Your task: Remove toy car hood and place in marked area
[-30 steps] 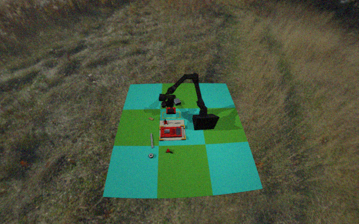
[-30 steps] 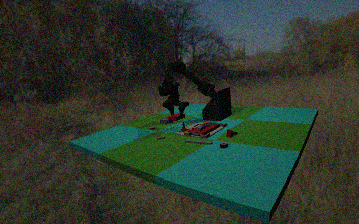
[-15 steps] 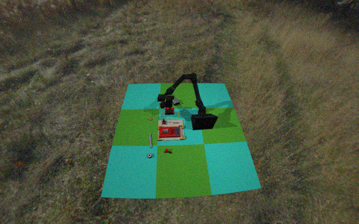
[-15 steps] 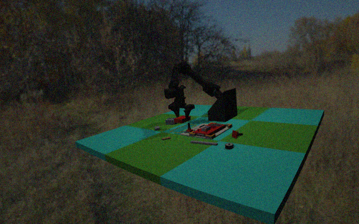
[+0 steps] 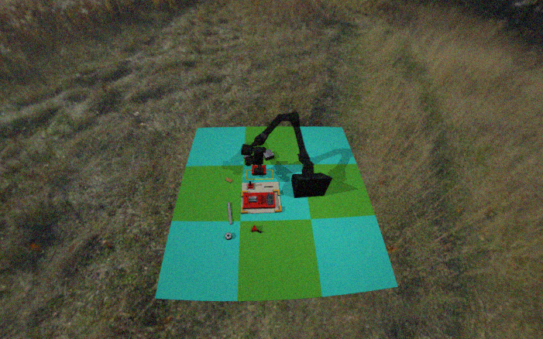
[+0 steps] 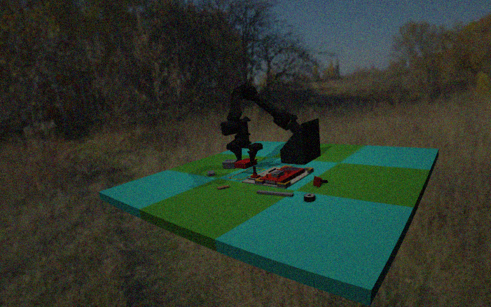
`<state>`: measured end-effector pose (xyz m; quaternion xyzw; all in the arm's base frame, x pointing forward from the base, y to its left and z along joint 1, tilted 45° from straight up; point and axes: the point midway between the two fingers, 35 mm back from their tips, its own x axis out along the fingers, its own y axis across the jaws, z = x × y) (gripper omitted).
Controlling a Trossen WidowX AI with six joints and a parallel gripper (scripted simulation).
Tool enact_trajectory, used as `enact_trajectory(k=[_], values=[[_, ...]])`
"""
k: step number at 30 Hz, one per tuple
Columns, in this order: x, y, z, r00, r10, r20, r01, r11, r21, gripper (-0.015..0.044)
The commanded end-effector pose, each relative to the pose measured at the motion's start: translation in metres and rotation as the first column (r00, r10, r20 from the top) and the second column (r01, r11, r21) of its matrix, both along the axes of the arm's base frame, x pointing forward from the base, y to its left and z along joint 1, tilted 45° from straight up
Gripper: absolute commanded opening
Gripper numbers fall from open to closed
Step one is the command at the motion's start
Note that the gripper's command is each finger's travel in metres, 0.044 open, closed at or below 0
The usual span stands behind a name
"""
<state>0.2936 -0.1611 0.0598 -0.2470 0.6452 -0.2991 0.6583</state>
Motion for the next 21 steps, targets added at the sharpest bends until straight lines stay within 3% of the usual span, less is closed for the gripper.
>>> enact_trajectory(k=[1, 21], values=[[0.0, -0.001, -0.003, 1.0, 0.005, -0.002, -0.005, 1.0, 0.003, 0.0], [-0.002, -0.013, -0.013, 1.0, 0.005, -0.003, -0.005, 1.0, -0.001, 0.0]])
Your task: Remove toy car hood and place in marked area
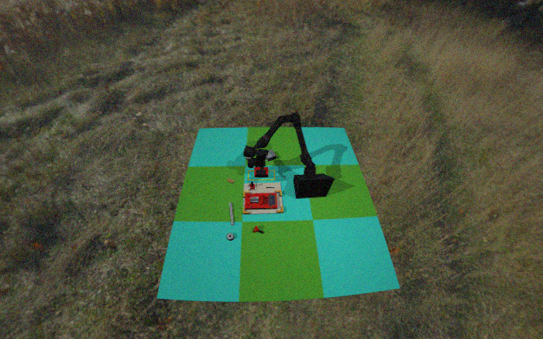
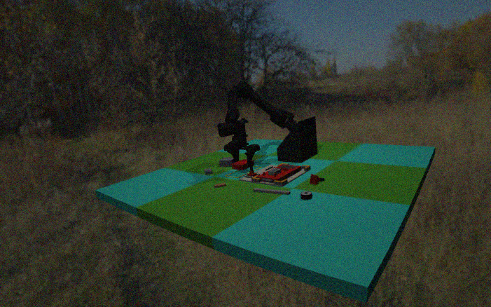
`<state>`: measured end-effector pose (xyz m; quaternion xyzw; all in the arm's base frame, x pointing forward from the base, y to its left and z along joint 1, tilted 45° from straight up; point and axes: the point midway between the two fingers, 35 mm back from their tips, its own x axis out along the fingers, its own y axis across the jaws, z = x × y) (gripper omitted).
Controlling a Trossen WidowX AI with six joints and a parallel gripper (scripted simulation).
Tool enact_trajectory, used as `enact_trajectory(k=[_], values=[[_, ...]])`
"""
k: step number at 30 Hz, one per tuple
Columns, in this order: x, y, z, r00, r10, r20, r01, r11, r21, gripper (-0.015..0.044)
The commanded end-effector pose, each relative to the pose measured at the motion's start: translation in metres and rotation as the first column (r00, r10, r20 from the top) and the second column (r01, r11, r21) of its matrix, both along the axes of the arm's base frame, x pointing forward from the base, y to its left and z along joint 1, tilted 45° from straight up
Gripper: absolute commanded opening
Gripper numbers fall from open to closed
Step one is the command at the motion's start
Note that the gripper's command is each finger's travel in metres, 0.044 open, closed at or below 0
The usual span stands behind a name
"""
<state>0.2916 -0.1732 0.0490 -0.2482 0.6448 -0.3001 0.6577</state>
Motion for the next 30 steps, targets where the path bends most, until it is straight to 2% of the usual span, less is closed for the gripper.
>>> enact_trajectory(k=[1, 30], values=[[-0.0001, -0.0009, -0.0025, 1.0, 0.005, -0.002, -0.005, 1.0, 0.002, 0.0], [-0.0002, -0.0102, -0.0116, 1.0, 0.005, -0.002, -0.005, 1.0, 0.002, 0.0]])
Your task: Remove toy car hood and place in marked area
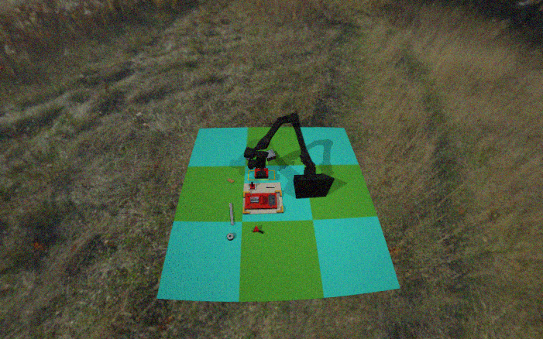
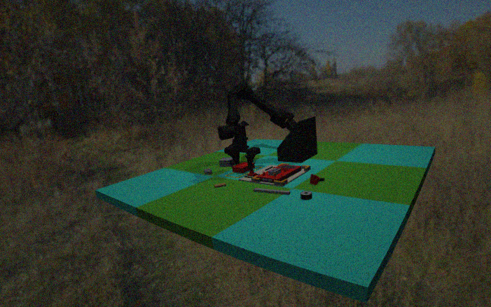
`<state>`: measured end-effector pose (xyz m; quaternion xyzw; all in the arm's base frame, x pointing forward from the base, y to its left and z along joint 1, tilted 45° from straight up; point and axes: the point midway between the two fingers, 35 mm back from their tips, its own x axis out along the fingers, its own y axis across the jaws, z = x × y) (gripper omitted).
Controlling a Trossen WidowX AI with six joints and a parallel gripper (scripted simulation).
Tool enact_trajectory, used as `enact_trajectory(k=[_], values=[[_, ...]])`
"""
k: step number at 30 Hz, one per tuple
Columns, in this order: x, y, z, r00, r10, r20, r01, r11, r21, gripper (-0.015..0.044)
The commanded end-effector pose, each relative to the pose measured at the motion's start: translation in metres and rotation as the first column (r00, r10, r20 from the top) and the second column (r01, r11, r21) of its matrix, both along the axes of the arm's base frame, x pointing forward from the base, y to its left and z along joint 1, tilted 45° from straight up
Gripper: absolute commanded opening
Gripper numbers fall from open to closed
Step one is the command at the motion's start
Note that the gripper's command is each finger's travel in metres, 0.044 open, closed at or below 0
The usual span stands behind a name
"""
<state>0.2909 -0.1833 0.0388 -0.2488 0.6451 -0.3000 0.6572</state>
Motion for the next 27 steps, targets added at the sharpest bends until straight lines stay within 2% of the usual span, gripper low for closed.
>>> enact_trajectory(k=[1, 13, 27], values=[[0.0005, -0.0005, -0.0018, 1.0, 0.005, -0.001, -0.005, 1.0, 0.003, 0.0], [0.0003, -0.0047, -0.0059, 1.0, 0.005, -0.001, -0.005, 1.0, 0.002, 0.0], [-0.0001, -0.0043, -0.0044, 1.0, 0.001, 0.0, -0.001, 1.0, 0.0, 0.0367]])
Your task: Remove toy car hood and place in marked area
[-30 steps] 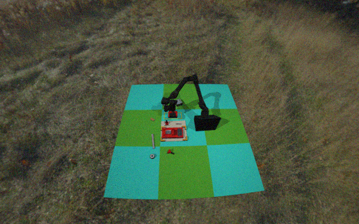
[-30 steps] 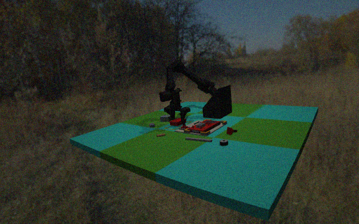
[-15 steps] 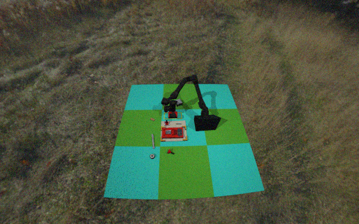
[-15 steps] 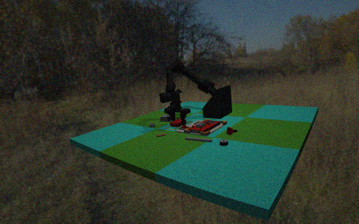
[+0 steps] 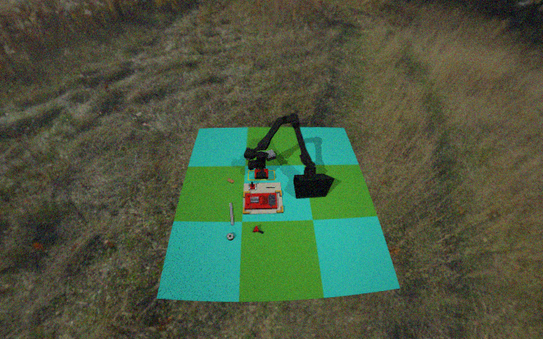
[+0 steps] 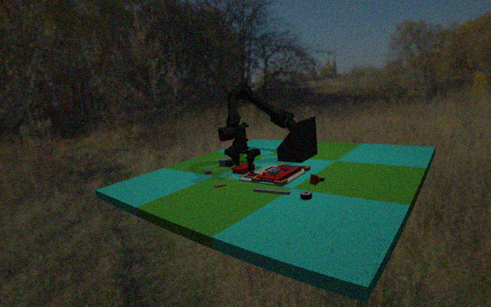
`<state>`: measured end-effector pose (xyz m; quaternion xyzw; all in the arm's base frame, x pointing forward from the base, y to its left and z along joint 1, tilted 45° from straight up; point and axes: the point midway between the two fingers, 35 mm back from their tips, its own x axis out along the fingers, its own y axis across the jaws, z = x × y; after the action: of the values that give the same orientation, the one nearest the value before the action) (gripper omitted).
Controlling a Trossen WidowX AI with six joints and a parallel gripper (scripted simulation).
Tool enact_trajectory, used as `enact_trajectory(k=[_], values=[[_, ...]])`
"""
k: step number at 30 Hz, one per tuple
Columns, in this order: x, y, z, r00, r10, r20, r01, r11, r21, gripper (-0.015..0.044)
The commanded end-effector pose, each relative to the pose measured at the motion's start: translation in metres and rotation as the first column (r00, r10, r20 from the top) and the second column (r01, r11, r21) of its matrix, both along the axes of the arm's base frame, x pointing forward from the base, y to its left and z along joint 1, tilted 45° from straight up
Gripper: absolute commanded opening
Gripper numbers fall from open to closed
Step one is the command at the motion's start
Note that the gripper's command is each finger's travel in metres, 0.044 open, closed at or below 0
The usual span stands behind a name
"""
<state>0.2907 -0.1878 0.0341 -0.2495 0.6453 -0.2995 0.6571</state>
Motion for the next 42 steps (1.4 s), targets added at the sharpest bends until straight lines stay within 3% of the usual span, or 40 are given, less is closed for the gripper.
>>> enact_trajectory(k=[1, 3, 11, 42], values=[[0.0, 0.0, 0.0, 1.0, -0.001, 0.001, 0.001, 1.0, 0.0, 0.0394], [0.001, 0.005, 0.005, 1.0, 0.0, 0.001, 0.0, 1.0, 0.001, 0.044], [0.001, 0.054, 0.052, 1.0, 0.004, 0.004, -0.004, 1.0, 0.004, 0.044], [0.001, 0.054, 0.052, 1.0, 0.004, 0.004, -0.004, 1.0, 0.004, 0.044]])
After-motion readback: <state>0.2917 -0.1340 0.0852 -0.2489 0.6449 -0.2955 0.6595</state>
